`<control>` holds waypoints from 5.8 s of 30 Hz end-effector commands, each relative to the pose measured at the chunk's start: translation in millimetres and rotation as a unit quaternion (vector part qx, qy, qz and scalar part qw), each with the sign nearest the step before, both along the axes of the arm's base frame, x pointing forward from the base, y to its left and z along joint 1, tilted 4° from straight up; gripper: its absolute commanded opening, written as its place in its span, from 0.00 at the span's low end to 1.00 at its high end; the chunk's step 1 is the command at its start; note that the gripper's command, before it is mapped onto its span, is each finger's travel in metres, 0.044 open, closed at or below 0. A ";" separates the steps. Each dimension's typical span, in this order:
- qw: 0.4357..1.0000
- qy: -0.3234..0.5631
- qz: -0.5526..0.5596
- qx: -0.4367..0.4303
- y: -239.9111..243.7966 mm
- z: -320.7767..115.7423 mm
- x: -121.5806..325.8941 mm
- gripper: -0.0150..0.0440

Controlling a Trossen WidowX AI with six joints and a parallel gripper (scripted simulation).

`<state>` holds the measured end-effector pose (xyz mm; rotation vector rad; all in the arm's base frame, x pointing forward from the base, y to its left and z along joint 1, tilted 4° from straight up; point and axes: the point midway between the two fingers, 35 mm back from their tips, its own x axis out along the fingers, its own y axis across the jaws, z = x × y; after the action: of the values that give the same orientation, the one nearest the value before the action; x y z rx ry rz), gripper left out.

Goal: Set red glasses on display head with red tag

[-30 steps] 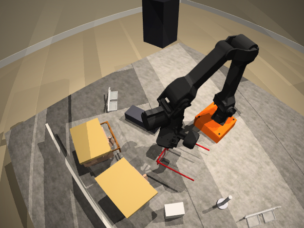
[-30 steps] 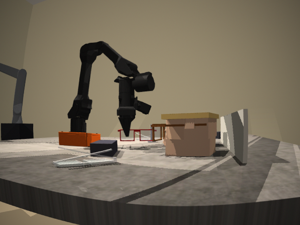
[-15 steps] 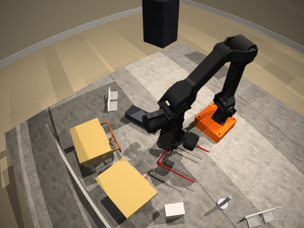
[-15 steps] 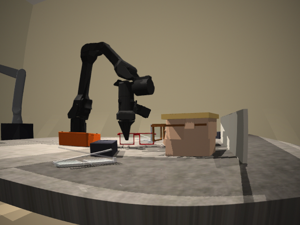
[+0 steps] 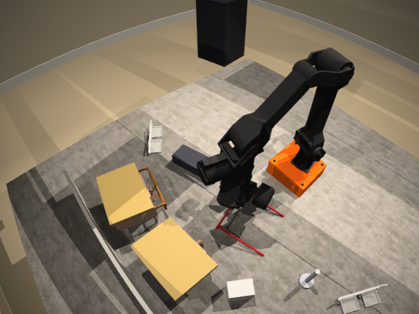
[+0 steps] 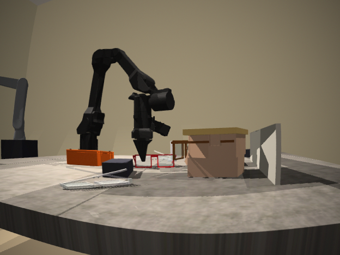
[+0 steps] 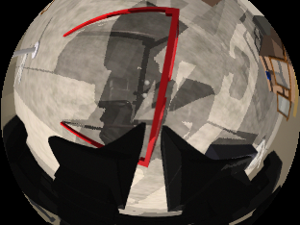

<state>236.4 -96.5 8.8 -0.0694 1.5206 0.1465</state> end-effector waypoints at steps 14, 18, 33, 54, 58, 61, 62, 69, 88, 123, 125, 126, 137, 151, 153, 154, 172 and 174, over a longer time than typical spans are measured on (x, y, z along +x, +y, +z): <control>1.000 0.000 -0.001 0.001 4.4 3.8 -0.8 0.44; 1.000 0.000 -0.001 0.002 6.8 5.6 -1.5 0.44; 1.000 0.001 -0.002 0.003 2.9 38.6 -2.1 0.44; 1.000 0.001 -0.008 0.003 3.5 56.0 -4.4 0.50; 1.000 0.001 -0.008 0.003 3.5 56.0 -4.4 0.49; 1.000 0.001 -0.008 0.003 3.5 56.0 -4.4 0.49; 1.000 0.001 -0.008 0.003 3.5 55.7 -4.3 0.49; 1.000 0.001 -0.008 0.003 3.6 47.2 -3.1 0.49; 1.000 0.001 -0.007 0.003 5.2 15.8 -1.2 0.49; 1.000 0.000 -0.005 0.001 5.9 -0.9 -0.8 0.25; 1.000 0.000 -0.005 0.001 5.8 0.1 -0.6 0.25; 1.000 0.000 -0.005 0.001 5.5 1.9 -0.4 0.25; 1.000 0.001 -0.007 0.002 -0.6 60.0 1.6 0.25; 1.000 0.004 -0.024 -0.003 -0.1 100.4 0.5 0.25; 0.999 0.007 -0.042 -0.009 4.2 101.3 1.9 0.25; 0.999 0.008 -0.052 -0.013 6.5 101.8 2.6 0.25; 0.969 -0.004 -0.235 -0.073 50.0 112.9 12.3 0.25; 0.964 -0.009 -0.255 -0.079 54.9 114.3 13.0 0.25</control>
<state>248.9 -49.1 120.5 0.1625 1.5038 -0.3178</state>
